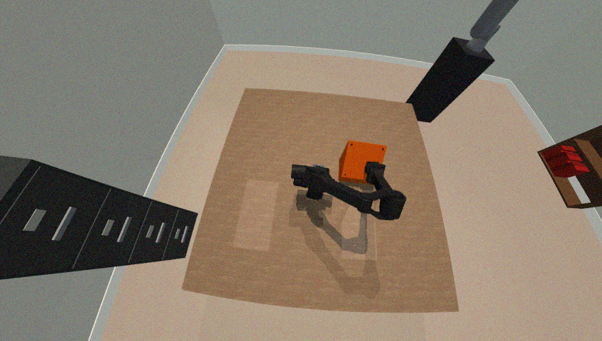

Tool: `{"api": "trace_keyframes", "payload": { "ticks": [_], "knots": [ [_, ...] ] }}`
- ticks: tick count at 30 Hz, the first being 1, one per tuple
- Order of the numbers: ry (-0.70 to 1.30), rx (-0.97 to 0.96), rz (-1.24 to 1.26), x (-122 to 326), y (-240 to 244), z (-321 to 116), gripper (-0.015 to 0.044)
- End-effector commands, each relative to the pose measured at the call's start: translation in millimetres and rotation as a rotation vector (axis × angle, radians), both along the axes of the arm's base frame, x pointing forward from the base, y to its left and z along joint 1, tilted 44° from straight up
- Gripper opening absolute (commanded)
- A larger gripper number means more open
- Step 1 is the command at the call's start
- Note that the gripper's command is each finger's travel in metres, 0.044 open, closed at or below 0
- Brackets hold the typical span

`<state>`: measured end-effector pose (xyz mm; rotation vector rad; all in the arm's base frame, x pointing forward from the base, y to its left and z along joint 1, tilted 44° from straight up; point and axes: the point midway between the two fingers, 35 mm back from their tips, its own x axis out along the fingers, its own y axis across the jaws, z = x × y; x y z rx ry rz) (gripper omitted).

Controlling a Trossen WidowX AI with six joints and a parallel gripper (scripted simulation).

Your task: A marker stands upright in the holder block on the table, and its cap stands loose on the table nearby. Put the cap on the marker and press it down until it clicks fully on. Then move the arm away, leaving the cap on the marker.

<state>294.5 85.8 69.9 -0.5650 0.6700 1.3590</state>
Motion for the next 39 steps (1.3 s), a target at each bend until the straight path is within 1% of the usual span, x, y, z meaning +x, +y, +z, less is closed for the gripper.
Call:
{"api": "trace_keyframes", "payload": {
  "ticks": [1, 21, 25, 34, 37, 39],
  "knots": [
    [0.012, 0.001, -0.003, 0, 5, -8, 0.0239],
    [0.012, 0.005, -0.003, 1, 25, -27, 0.0239],
    [0.012, 0.005, -0.003, 0, 26, -27, 0.0134],
    [0.012, 0.005, -0.003, 0, 26, -27, 0.0074],
    [0.012, 0.004, -0.003, 1, 23, -24, 0.0],
    [0.012, 0.003, -0.003, 1, 19, -21, 0.0]
  ]
}}
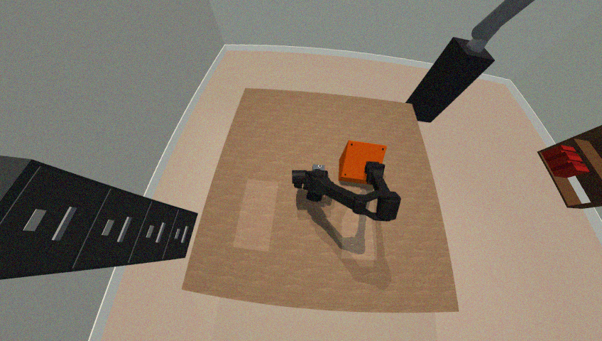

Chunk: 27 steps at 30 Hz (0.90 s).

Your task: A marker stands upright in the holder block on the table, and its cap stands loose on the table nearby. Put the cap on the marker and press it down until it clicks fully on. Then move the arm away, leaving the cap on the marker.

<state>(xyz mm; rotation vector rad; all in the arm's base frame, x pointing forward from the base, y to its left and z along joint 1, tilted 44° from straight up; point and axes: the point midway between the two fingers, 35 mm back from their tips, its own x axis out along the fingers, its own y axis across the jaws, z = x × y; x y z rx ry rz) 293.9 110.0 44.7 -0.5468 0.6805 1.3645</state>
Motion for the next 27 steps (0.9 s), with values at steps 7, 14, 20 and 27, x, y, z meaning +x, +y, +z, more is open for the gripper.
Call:
{"api": "trace_keyframes", "payload": {
  "ticks": [7, 14, 20, 27],
  "knots": [
    [-0.006, -0.006, 0.0, 1, -18, 18, 0.0],
    [-0.006, -0.006, 0.0, -1, -31, 31, 0.0],
    [-0.006, -0.005, 0.0, -3, -40, 42, 0.0],
    [-0.006, -0.01, -0.002, -3, -48, 40, 0.0]
  ]
}}
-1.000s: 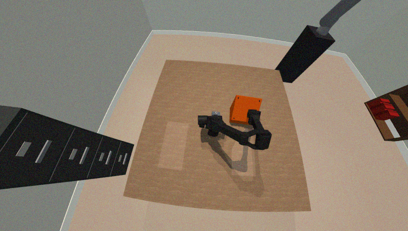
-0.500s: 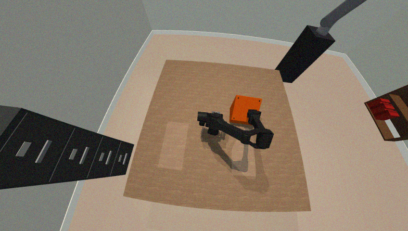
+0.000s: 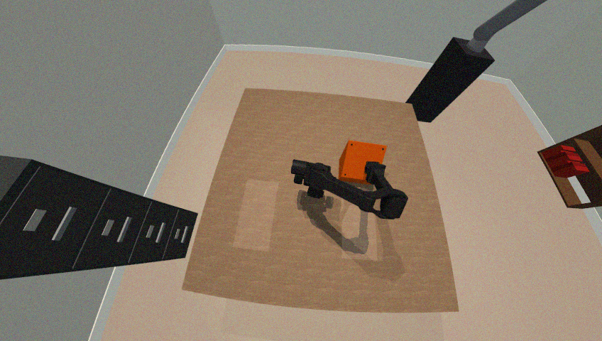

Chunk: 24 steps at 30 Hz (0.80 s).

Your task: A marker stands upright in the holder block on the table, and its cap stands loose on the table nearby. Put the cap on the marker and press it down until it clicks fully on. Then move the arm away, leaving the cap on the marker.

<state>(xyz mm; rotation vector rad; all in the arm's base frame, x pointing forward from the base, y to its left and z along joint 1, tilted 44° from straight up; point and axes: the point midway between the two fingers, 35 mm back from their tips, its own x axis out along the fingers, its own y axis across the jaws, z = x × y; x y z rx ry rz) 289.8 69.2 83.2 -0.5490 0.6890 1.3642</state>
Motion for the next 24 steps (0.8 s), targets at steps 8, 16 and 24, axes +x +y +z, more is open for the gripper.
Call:
{"api": "trace_keyframes", "payload": {
  "ticks": [8, 16, 24],
  "knots": [
    [-0.009, -0.017, -0.004, -1, -33, -7, 0.0],
    [-0.007, -0.023, -0.005, -6, -58, -14, 0.0],
    [-0.006, -0.022, -0.004, -13, -82, -21, 0.0]
  ]
}}
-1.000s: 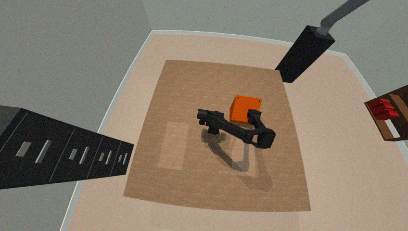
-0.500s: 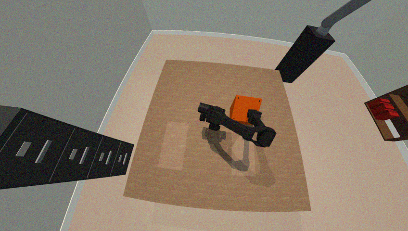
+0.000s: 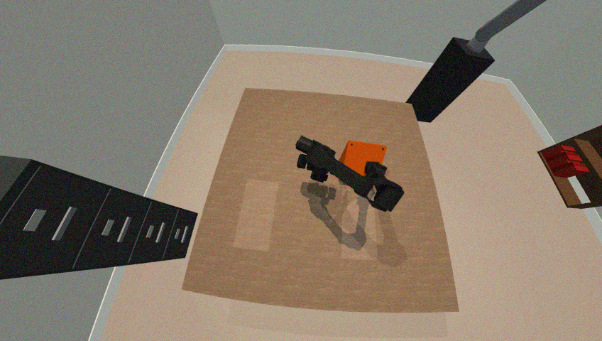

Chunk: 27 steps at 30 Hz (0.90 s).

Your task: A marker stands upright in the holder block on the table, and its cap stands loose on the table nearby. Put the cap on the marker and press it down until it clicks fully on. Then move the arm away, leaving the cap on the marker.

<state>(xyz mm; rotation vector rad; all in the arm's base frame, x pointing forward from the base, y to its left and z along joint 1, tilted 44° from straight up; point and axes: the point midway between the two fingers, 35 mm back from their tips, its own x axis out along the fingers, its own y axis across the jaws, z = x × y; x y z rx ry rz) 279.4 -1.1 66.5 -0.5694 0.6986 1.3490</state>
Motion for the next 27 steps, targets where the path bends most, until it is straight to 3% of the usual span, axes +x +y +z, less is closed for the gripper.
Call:
{"api": "trace_keyframes", "payload": {
  "ticks": [1, 13, 27],
  "knots": [
    [0.003, 0.001, 0.003, -4, -15, -5, 0.0],
    [0.002, 0.015, 0.006, -18, -46, -13, 0.0],
    [0.001, 0.016, 0.006, -17, -39, -20, 0.0]
  ]
}}
